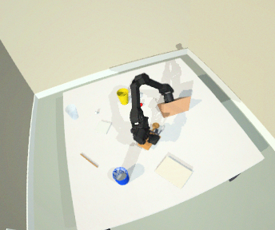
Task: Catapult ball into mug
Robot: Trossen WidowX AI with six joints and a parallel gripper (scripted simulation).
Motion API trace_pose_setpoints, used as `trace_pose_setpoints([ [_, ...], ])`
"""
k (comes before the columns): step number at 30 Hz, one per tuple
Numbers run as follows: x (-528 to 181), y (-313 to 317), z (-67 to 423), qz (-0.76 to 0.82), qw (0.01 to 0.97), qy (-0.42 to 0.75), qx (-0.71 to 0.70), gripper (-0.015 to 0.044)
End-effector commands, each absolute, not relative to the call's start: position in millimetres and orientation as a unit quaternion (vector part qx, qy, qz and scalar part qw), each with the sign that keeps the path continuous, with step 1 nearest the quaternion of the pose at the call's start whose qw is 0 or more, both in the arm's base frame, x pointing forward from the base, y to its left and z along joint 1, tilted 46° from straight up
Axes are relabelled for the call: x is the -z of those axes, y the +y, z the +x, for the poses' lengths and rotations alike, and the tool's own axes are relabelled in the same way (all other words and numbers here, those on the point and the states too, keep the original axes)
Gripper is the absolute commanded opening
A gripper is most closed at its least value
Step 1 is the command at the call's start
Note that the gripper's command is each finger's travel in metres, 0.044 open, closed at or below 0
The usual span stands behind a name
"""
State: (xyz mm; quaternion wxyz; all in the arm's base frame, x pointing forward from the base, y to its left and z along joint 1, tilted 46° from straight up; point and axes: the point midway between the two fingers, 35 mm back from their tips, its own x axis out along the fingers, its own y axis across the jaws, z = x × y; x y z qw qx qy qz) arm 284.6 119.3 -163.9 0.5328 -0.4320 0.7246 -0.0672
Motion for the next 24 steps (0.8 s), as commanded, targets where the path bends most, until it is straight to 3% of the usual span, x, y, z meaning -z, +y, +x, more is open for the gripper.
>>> trace_pose_setpoints([
  [1, 167, 115, 285, -0.433, 0.533, 0.724, 0.066, 0.0000],
  [24, 189, 93, 282, -0.431, 0.533, 0.725, 0.068, 0.0000],
])
